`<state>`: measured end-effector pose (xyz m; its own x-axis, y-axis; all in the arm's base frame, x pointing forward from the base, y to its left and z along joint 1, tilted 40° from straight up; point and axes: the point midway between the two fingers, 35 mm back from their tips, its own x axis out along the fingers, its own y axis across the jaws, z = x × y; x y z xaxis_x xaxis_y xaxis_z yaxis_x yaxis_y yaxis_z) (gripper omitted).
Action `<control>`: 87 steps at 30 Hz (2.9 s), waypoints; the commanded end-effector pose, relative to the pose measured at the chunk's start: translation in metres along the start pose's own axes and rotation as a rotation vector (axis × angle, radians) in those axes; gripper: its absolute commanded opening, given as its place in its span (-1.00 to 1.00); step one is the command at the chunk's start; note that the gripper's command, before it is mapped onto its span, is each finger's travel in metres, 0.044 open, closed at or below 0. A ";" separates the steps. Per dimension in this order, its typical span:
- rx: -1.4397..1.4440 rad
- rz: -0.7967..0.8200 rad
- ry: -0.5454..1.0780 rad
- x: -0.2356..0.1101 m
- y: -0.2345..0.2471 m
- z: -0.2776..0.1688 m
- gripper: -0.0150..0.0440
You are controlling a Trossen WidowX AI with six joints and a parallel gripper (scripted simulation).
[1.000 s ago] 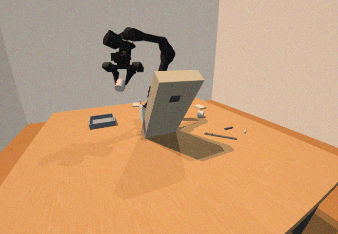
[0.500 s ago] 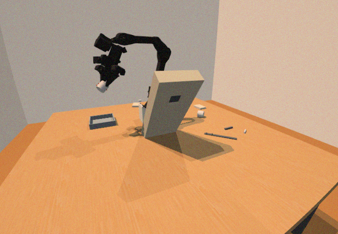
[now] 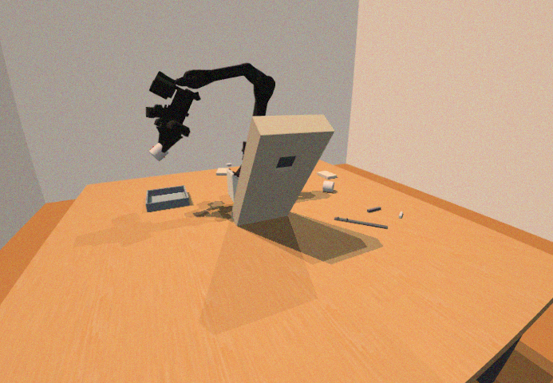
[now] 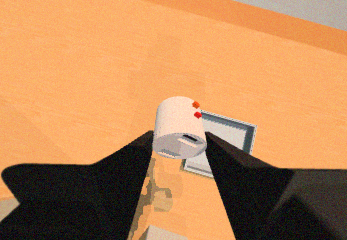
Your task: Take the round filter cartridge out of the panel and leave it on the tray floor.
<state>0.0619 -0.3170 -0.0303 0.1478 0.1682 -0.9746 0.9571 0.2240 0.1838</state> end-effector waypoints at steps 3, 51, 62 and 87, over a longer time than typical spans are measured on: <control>0.120 -0.071 -0.001 0.024 -0.038 -0.016 -0.49; 0.405 -0.228 0.019 0.132 -0.109 -0.116 0.58; 0.405 -0.227 0.020 0.096 -0.110 -0.092 1.00; 0.402 -0.232 0.017 0.085 -0.111 -0.085 1.00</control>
<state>-0.0528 -0.2457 -0.1222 -0.0826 0.1737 -0.9813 0.9855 -0.1323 -0.1064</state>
